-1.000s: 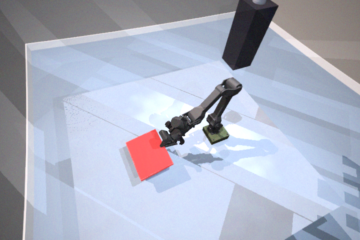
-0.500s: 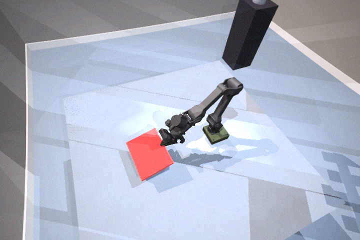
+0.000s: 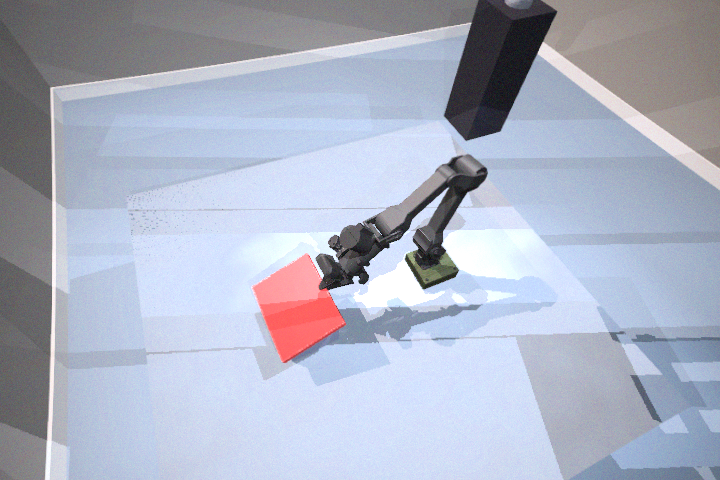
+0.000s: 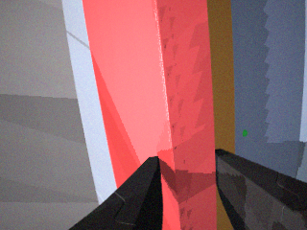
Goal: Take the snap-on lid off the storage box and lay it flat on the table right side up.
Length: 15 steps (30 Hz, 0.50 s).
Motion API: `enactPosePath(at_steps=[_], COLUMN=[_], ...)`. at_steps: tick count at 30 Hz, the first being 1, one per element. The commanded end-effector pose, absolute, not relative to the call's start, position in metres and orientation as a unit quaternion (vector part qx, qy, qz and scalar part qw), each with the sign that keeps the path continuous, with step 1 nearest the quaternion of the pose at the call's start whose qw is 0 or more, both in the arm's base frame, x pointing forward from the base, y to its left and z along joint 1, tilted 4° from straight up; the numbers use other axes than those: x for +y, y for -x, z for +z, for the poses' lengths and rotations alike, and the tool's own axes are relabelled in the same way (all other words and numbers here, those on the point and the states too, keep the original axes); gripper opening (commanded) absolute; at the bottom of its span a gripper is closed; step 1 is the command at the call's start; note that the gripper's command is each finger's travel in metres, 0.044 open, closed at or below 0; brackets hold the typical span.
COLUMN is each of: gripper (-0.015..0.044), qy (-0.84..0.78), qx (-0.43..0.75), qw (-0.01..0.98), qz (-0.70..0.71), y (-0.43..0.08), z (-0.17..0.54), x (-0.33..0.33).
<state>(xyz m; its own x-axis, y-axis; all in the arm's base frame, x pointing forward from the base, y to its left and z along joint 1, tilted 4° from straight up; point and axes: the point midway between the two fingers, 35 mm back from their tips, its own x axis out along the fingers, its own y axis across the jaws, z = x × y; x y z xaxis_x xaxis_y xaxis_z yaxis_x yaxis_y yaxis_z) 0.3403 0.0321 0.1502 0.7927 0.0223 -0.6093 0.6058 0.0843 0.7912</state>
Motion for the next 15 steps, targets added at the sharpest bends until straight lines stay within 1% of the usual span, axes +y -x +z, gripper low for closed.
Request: enactPosePath(at_steps=[1, 15], gripper=[0.0000, 0.0000], qy=[-0.646, -0.646], qx=[0.239, 0.239], qw=[0.696, 0.696], qz=[-0.206, -0.205], y=[-0.345, -0.352], z=[0.162, 0.181], x=[0.033, 0.034])
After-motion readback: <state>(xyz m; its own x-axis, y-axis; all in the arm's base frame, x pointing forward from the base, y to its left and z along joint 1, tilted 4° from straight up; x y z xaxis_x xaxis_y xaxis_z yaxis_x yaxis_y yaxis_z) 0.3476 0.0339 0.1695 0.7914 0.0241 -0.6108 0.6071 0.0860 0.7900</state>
